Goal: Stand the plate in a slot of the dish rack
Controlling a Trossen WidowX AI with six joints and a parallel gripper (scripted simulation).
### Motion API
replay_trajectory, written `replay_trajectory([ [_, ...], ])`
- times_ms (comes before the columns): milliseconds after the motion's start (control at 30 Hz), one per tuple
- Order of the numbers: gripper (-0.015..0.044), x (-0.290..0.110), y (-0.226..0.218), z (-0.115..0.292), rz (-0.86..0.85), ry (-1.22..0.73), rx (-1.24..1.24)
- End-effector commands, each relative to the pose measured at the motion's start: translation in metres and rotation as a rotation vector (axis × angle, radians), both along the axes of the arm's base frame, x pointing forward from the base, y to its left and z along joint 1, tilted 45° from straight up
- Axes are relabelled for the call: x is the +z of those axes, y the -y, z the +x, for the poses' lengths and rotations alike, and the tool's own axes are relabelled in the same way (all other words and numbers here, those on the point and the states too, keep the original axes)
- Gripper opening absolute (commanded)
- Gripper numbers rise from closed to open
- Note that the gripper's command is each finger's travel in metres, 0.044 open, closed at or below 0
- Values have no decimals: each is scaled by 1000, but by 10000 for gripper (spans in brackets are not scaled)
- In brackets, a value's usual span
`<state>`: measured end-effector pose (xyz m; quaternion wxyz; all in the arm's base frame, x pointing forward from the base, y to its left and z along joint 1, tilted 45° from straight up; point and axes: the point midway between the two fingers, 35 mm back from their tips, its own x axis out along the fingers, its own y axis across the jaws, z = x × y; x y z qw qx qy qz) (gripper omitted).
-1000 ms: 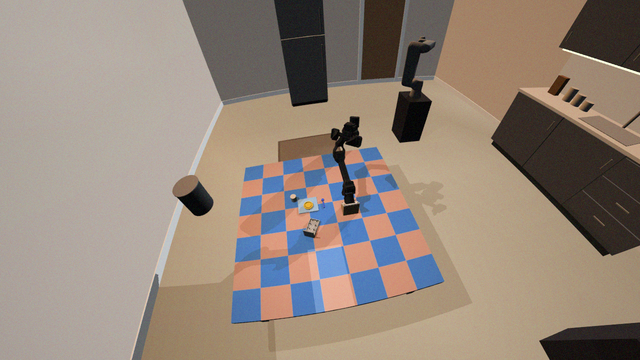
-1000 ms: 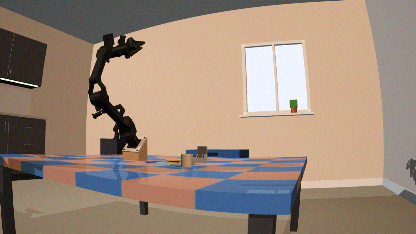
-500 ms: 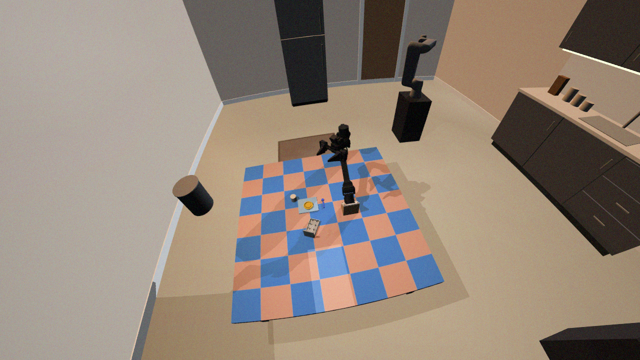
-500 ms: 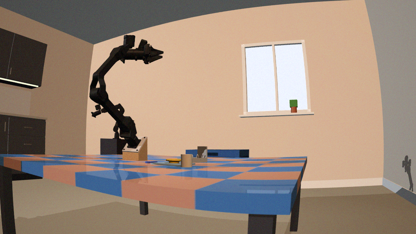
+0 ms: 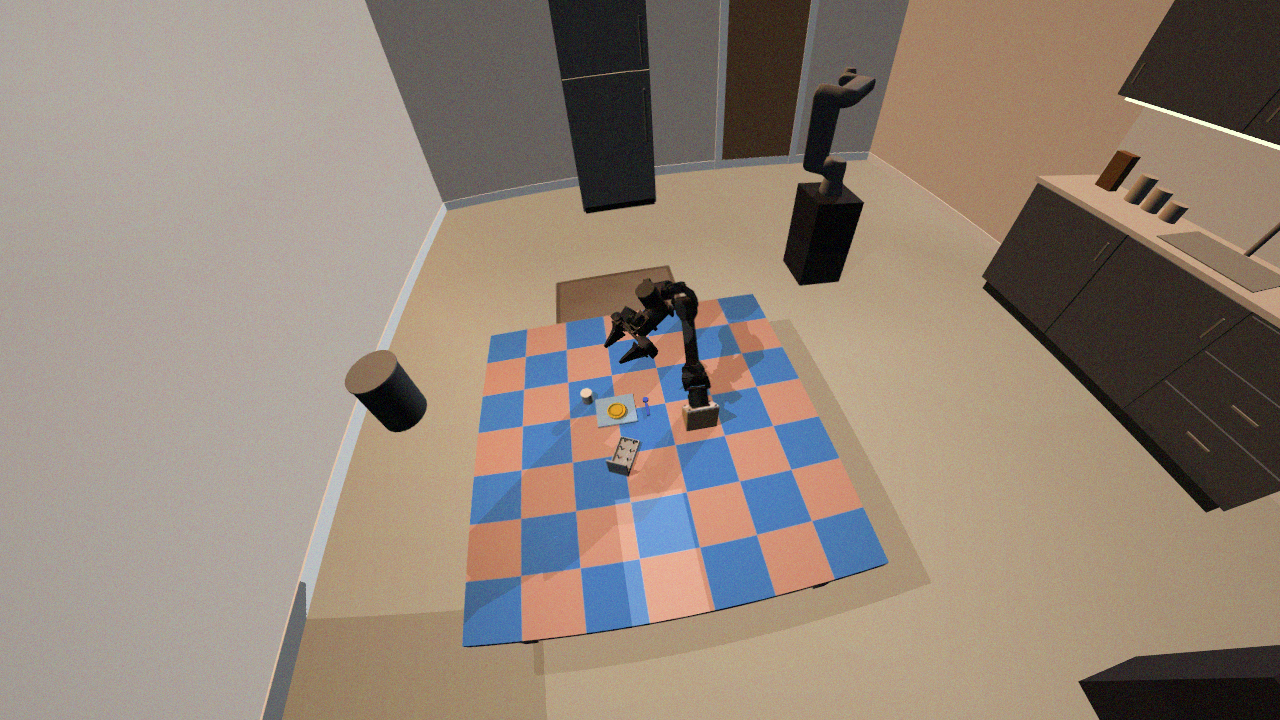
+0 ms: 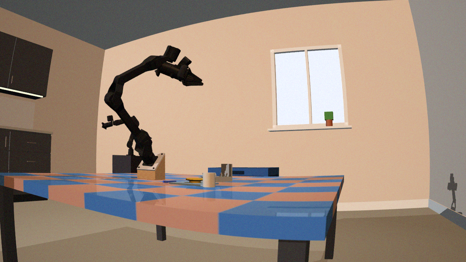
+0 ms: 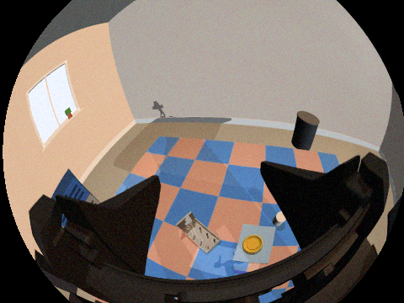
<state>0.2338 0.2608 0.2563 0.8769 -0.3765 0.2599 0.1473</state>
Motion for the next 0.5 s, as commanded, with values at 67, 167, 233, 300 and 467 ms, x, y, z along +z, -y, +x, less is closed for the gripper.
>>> replay_trajectory([
  [67, 400, -37, 35, 33, -80, -69, -160],
  [167, 400, -53, 56, 49, -115, -104, -247],
  [233, 400, -63, 71, 58, -138, -129, -305],
  [300, 400, -74, 86, 67, -159, -154, -364],
  [467, 400, -98, 127, 83, -213, -220, -500],
])
